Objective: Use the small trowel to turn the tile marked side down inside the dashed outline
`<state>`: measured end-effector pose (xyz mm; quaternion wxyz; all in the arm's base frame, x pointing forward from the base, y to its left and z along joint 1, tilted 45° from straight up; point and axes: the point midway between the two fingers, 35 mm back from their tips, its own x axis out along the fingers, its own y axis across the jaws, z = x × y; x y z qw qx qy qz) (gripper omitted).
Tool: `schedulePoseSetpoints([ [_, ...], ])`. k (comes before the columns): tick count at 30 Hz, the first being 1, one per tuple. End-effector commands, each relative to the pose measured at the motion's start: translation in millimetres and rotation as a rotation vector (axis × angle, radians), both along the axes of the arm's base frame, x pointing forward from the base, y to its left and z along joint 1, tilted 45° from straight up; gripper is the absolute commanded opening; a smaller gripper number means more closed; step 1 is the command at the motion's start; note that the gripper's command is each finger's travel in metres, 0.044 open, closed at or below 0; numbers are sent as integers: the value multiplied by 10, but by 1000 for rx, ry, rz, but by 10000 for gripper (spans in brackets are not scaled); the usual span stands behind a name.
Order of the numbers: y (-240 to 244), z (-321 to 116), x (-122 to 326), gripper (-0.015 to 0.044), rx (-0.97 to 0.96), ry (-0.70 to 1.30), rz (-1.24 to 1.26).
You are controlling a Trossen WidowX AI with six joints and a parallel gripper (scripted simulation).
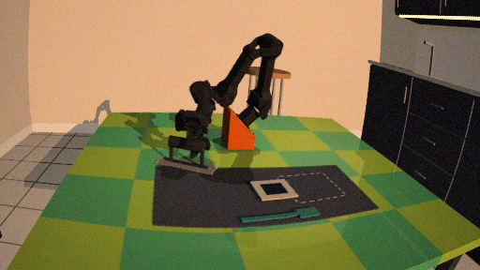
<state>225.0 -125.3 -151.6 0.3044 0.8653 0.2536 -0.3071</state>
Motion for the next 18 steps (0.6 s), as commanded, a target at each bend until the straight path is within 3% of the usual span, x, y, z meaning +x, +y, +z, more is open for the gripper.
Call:
schedulePoseSetpoints([
  [1,-1,-13,6,195,2,4,-5],
  [2,-1,-13,6,169,2,4,-5],
  [18,-1,-13,6,62,2,4,-5],
])
